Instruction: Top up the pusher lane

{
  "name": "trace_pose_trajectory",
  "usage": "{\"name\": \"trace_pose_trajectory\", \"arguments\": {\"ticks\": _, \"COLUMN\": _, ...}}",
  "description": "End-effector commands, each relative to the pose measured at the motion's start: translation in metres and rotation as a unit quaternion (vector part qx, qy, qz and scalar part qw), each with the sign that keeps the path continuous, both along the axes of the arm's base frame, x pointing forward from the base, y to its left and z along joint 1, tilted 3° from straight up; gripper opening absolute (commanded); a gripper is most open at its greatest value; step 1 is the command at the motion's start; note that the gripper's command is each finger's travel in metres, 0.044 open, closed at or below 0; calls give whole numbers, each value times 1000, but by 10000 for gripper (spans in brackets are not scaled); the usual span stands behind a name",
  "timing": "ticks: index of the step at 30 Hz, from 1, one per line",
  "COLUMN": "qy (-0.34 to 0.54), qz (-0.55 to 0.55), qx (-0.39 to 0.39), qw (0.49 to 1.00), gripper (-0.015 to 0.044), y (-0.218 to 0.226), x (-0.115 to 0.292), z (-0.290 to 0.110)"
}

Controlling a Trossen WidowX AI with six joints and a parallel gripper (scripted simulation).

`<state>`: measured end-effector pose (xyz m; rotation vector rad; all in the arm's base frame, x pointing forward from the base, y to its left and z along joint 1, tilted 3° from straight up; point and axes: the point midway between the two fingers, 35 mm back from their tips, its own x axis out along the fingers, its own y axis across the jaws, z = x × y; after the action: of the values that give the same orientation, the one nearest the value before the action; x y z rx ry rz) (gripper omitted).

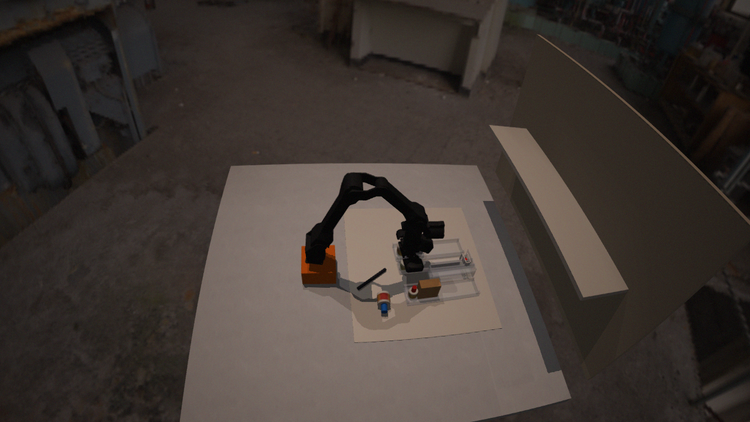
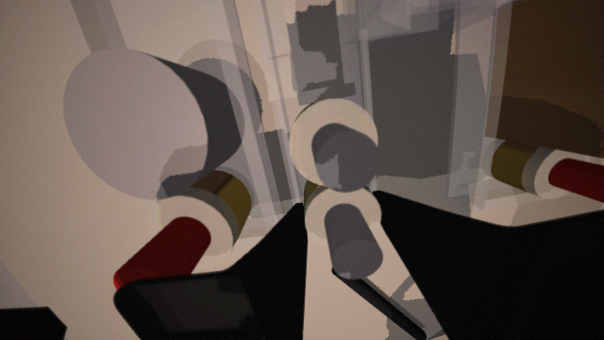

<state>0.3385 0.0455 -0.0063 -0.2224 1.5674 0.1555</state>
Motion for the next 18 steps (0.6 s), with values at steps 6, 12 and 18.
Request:
{"name": "trace_pose_trajectory", "arguments": {"ticks": 6, "qy": -1, "qz": 0, "qx": 1, "qw": 1000, "gripper": 0, "y": 0, "x": -1, "z": 0}}
{"name": "trace_pose_trajectory", "arguments": {"ticks": 12, "qy": -1, "qz": 0, "qx": 1, "qw": 1000, "gripper": 0, "y": 0, "x": -1, "z": 0}}
{"name": "trace_pose_trajectory", "arguments": {"ticks": 18, "qy": -1, "qz": 0, "qx": 1, "qw": 1000, "gripper": 157, "y": 0, "x": 0, "z": 0}}
